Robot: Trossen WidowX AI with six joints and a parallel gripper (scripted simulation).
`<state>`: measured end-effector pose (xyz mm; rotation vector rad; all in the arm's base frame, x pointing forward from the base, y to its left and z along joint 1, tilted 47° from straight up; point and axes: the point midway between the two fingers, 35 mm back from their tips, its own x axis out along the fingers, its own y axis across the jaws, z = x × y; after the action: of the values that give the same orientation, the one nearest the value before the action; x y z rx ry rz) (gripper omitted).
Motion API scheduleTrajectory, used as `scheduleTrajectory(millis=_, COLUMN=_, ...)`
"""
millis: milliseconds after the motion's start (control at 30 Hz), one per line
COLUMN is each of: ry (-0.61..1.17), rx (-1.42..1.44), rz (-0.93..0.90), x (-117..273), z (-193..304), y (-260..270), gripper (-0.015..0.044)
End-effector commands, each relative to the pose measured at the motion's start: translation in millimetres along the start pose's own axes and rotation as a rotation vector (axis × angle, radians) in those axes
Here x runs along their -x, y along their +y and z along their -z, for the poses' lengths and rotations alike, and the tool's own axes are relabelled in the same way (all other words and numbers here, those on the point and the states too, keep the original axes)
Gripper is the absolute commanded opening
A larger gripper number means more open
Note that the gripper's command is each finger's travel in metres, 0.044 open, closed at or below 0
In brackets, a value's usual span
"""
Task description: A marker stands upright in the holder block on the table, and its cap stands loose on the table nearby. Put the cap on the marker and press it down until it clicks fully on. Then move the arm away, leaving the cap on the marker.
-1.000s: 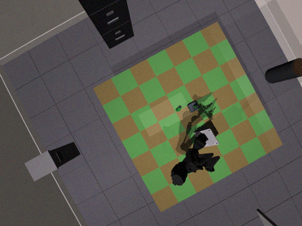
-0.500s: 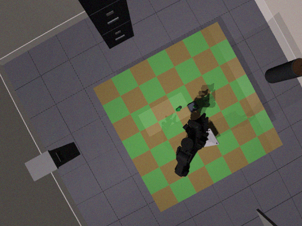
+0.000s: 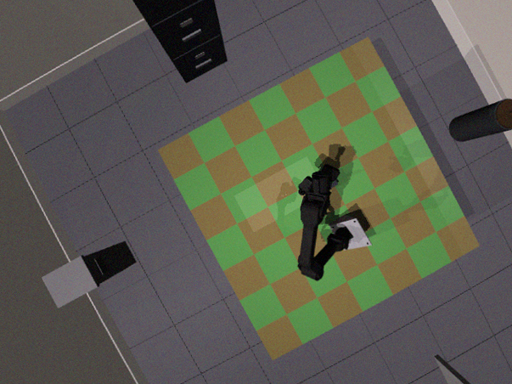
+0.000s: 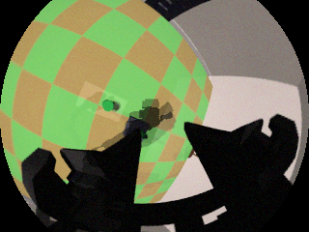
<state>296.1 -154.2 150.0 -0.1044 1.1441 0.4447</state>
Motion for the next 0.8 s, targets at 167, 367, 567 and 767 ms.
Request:
scheduleTrajectory(millis=167, ry=0.171, rx=-0.624, rz=-0.539, x=-81, z=-11, y=81, gripper=0.0256)
scheduleTrajectory(millis=367, ry=0.171, rx=-0.624, rz=-0.538, x=-83, z=-16, y=78, gripper=0.0256)
scheduleTrajectory(millis=567, ry=0.170, rx=-0.624, rz=-0.538, x=-89, z=-16, y=82, gripper=0.0256)
scheduleTrajectory(millis=767, ry=0.170, rx=-0.623, rz=-0.539, x=-112, z=-16, y=97, gripper=0.0256)
